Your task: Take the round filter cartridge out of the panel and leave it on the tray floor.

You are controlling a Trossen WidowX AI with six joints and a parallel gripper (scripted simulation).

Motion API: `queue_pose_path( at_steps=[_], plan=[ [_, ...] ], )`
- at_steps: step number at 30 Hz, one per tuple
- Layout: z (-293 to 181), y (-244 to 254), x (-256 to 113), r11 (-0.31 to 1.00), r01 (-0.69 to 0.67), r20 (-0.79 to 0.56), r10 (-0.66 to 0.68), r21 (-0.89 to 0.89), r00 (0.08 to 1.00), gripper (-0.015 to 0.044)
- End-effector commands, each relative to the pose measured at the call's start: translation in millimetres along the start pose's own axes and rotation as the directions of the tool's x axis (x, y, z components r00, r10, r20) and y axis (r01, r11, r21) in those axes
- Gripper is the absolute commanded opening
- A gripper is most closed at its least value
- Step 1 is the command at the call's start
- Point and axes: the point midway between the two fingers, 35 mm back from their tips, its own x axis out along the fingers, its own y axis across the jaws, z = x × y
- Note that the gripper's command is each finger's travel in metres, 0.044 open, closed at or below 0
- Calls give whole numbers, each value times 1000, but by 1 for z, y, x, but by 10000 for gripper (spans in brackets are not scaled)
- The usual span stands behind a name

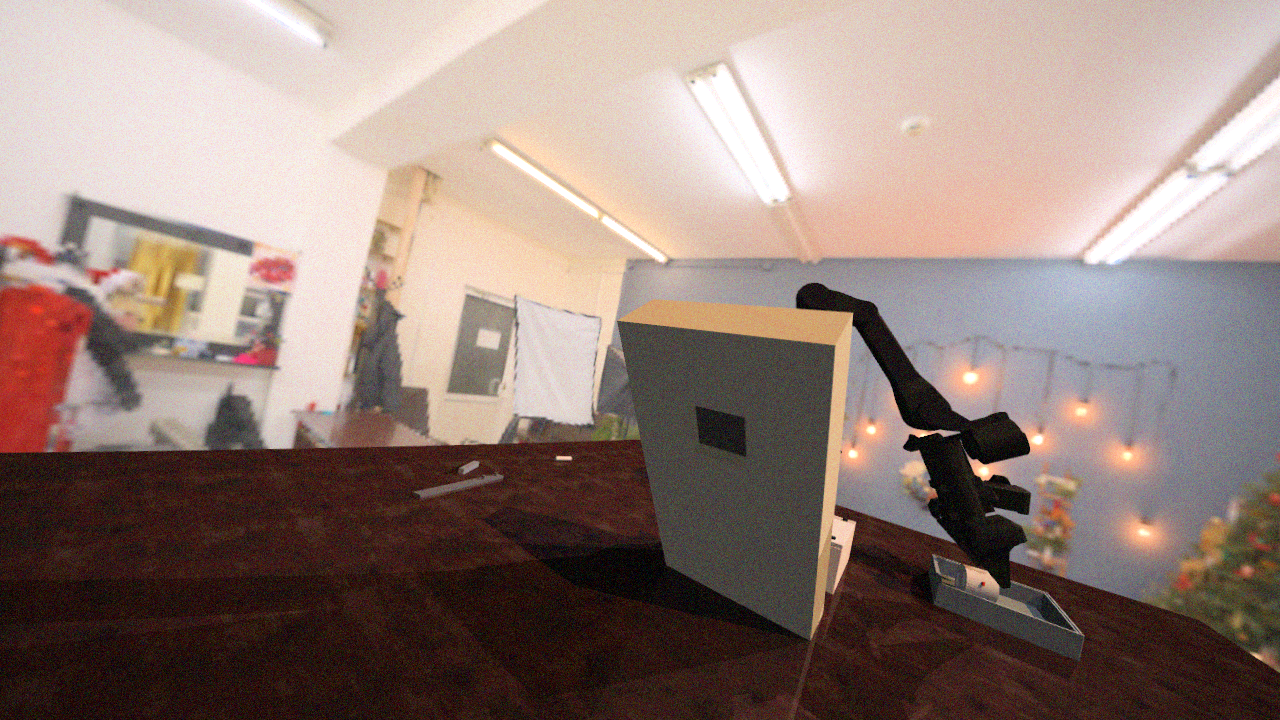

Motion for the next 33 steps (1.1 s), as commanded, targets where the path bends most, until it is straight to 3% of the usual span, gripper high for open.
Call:
queue_pose_path(
  at_steps=[1, 9, 33],
  plan=[
    [1, 0, 0, 1000, 0, 3, 0, 0, 1000, 440],
    [35, 0, -61, 1000, 0, 0, 0, 0, 1000, 440],
    [33, 0, -51, 1000, 3, 11, -3, 5, 1000, 440]
  ],
)
